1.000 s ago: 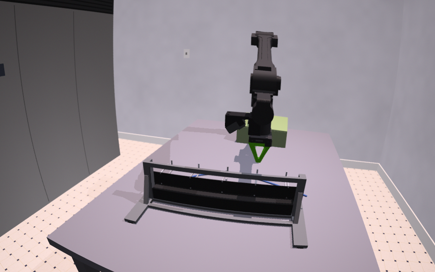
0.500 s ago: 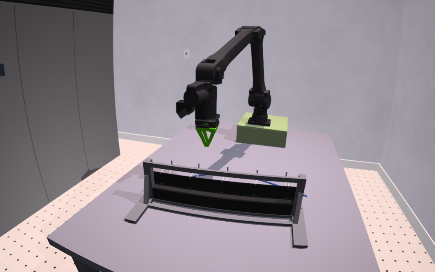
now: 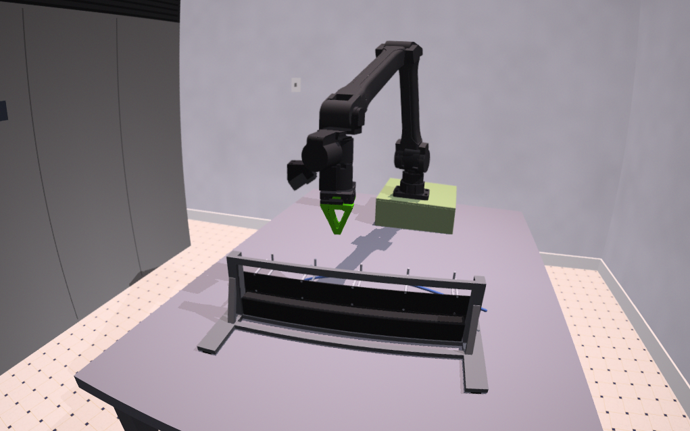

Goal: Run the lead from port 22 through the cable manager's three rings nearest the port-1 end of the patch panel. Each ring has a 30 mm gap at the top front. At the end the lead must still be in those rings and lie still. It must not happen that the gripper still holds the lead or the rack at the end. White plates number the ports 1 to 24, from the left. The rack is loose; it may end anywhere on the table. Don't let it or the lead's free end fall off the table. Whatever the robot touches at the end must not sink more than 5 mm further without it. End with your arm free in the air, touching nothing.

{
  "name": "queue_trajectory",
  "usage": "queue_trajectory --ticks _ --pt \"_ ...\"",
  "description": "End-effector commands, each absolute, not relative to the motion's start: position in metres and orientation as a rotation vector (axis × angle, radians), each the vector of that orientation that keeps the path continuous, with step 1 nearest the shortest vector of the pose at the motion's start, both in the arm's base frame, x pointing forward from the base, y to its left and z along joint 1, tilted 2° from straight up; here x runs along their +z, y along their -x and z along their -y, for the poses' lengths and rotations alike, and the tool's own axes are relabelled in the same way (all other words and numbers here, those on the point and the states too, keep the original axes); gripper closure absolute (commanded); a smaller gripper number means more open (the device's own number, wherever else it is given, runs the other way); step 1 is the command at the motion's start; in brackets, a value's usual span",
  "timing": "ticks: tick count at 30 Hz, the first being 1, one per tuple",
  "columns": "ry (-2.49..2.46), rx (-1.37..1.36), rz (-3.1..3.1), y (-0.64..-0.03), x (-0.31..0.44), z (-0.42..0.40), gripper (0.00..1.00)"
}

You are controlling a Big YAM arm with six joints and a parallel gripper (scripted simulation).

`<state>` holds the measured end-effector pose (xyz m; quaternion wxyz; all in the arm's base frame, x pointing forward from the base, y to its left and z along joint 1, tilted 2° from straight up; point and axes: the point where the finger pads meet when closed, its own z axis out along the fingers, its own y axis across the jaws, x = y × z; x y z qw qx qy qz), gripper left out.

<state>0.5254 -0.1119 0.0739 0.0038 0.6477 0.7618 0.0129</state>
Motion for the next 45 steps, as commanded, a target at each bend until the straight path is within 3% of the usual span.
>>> queue_trajectory --ticks 1,21,45 --pt "-1.982 0.077 -2.362 -0.53 0.095 0.115 0.67" --pt "-1.983 0.076 -2.363 -0.53 0.093 0.115 0.67" --pt "-2.004 0.047 -2.394 -0.53 0.031 0.113 0.67"
